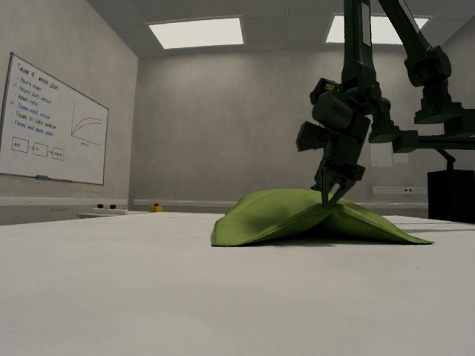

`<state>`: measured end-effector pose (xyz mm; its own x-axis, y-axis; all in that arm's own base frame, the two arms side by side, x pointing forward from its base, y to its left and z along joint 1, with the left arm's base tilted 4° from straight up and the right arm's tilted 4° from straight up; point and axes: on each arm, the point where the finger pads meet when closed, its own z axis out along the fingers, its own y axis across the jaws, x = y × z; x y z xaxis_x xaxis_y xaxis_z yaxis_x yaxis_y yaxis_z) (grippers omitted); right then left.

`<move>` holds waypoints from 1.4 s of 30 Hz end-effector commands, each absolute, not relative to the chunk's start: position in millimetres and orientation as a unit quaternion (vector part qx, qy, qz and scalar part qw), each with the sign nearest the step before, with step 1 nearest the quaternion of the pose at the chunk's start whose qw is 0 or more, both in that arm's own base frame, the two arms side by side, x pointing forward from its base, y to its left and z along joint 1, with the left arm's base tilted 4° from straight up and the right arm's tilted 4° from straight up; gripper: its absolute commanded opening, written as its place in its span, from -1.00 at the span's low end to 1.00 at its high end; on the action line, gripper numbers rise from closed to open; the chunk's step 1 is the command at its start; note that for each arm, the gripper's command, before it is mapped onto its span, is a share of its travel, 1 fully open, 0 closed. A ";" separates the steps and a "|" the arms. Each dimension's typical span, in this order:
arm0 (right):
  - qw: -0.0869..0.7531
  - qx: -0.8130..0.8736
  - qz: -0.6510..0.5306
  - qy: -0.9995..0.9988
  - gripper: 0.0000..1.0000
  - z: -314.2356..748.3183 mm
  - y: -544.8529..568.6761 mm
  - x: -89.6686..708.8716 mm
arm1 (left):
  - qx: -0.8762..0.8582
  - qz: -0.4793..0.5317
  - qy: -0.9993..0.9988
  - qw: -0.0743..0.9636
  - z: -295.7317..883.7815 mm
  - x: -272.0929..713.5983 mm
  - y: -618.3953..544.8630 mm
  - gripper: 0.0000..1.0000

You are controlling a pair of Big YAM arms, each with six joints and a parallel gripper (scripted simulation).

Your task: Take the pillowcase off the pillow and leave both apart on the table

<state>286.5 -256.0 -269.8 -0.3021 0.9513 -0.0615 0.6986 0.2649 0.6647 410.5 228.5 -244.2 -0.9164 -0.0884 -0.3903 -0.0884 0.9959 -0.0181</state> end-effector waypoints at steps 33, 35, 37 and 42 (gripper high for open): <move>0.213 0.549 0.280 0.758 -0.96 -277.4 -236.8 279.6 | -0.046 -0.001 0.979 0.199 -161.9 408.2 220.9 -0.96; 0.213 0.549 0.280 0.758 -0.96 -277.4 -236.8 279.6 | -0.046 -0.002 0.979 0.197 -165.7 408.3 221.8 -0.96; 0.213 0.549 0.280 0.758 -0.96 -277.4 -236.8 279.6 | -0.046 -0.002 0.979 0.197 -165.7 408.3 221.8 -0.96; 0.213 0.549 0.280 0.758 -0.96 -277.4 -236.8 279.6 | -0.047 -0.004 0.980 0.193 -175.8 405.9 220.2 -0.96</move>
<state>286.5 -256.0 -269.8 -0.3021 0.9513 -0.0615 0.6986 0.2649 0.6647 405.5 223.9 -168.5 -0.9179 -0.0891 -0.3868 -0.0883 0.9959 -0.0200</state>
